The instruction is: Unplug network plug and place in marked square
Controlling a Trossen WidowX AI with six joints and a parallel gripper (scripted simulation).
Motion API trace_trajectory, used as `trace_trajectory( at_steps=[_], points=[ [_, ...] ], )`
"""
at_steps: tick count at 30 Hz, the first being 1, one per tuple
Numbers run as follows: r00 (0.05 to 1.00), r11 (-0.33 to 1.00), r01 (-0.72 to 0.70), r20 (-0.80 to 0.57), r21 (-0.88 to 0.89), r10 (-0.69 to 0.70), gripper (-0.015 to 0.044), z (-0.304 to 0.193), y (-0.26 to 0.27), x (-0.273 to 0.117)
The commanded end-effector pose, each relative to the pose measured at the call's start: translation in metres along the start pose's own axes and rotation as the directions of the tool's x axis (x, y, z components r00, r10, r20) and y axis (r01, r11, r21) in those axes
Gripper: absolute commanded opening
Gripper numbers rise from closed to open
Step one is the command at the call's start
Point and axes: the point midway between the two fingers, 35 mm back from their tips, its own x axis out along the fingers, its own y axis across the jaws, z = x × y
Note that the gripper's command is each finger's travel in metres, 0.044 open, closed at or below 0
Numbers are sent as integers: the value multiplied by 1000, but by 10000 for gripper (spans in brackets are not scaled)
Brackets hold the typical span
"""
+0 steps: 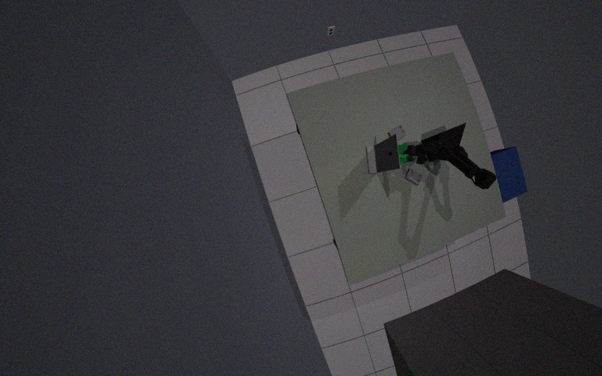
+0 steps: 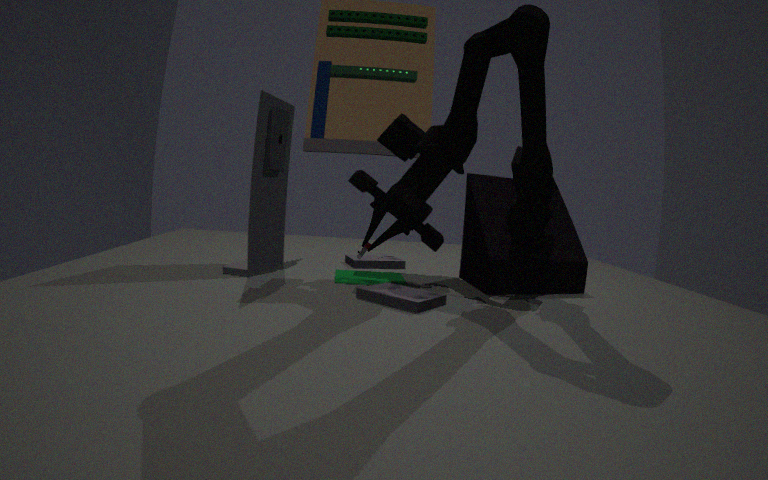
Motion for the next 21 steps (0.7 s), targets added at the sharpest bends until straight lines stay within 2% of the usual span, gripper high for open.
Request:
trace_trajectory(
  at_steps=[1,21],
  points=[
    [1000,1000,-8,-5,13,8,0,-1,6,4],
    [1000,1000,-6,-2,14,6,0,1,19,18]
  ],
)
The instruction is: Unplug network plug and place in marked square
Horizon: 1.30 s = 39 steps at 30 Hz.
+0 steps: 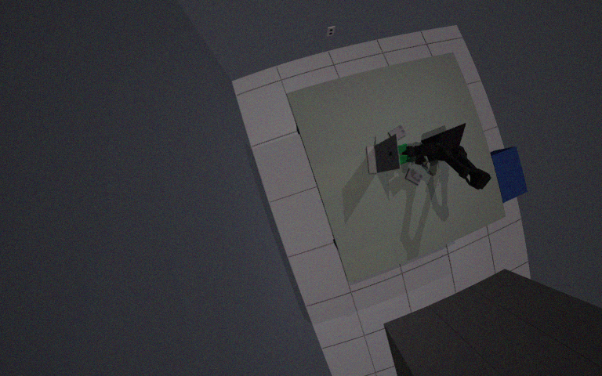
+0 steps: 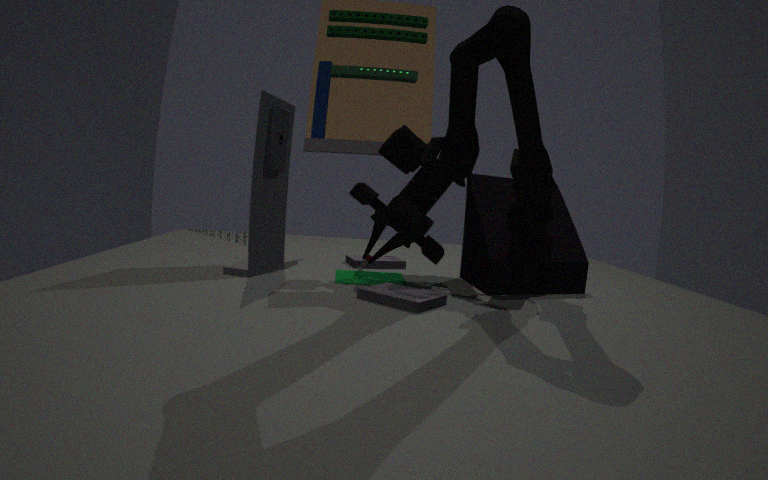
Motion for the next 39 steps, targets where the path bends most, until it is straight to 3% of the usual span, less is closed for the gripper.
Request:
trace_trajectory(
  at_steps=[1,25,31,39],
  points=[
    [1000,1000,-7,-5,13,7,0,-1,6,3],
    [1000,1000,-4,1,5,4,0,3,7,8],
    [1000,1000,-4,1,5,4,156,3,7,8],
    [1000,1000,-4,0,5,4,156,3,7,5]
  ],
)
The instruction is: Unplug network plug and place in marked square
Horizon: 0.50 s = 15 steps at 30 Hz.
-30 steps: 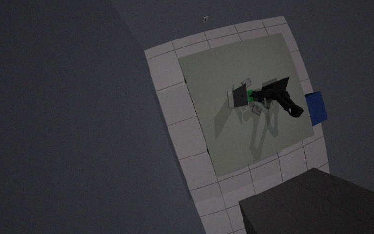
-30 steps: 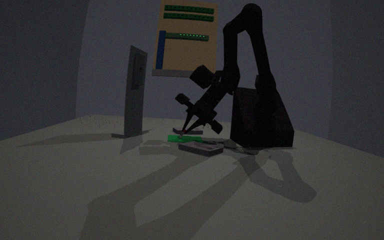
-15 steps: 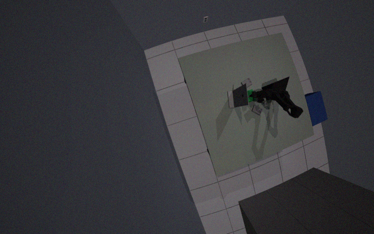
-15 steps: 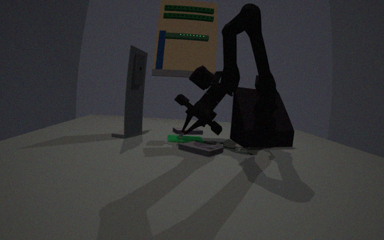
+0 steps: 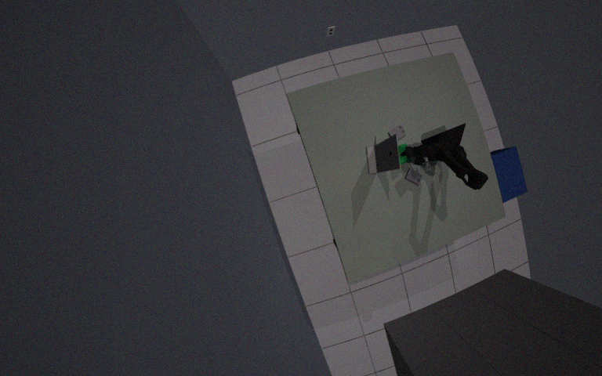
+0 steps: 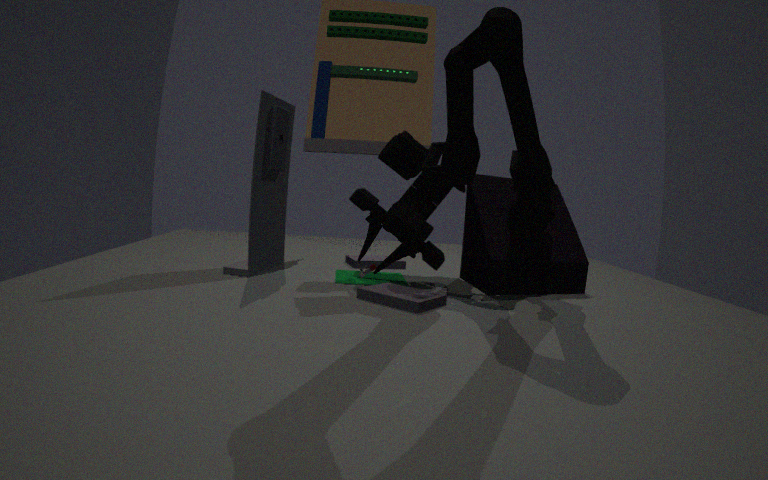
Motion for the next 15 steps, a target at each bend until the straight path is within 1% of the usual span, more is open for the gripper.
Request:
trace_trajectory(
  at_steps=[1,15],
  points=[
    [1000,1000,0,1,-5,0,156,0,0,-3],
    [1000,1000,-2,-2,-3,2,156,-2,-1,-14]
  ],
)
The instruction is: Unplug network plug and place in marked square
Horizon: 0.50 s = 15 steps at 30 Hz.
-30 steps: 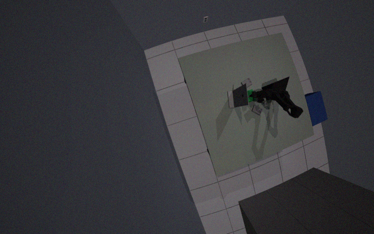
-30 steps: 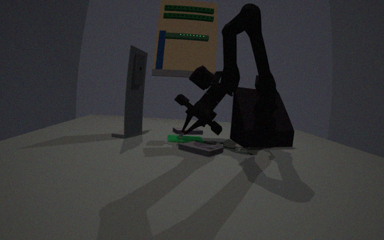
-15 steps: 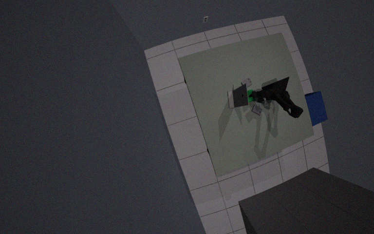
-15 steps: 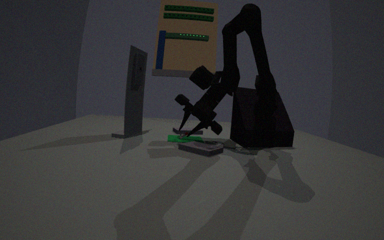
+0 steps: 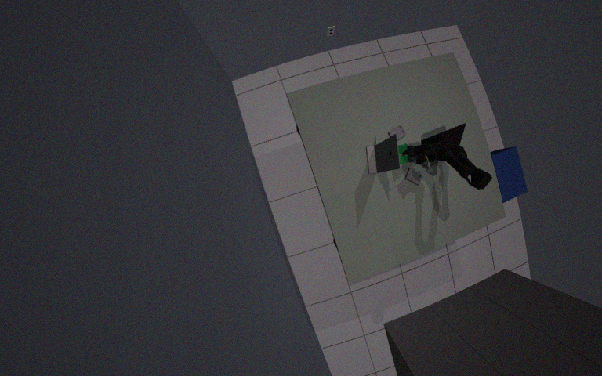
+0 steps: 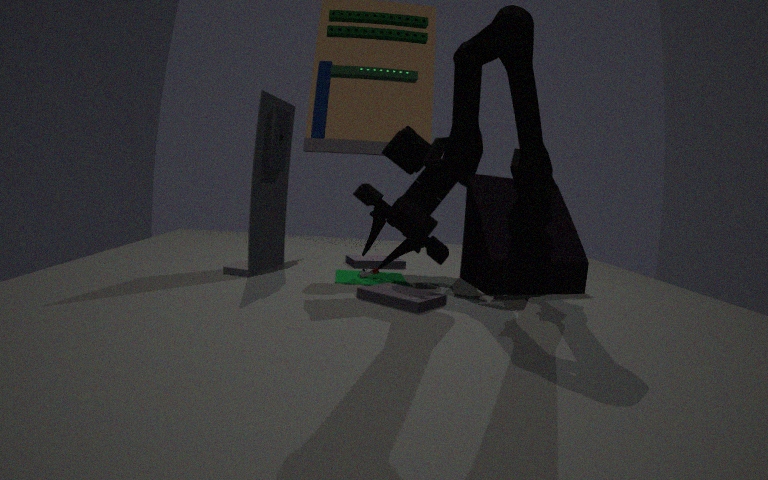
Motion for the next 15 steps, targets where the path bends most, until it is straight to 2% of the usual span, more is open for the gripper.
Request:
trace_trajectory(
  at_steps=[1,15],
  points=[
    [1000,1000,2,4,-8,-2,156,1,-1,-4],
    [1000,1000,2,3,-5,-2,156,0,0,-15]
  ],
)
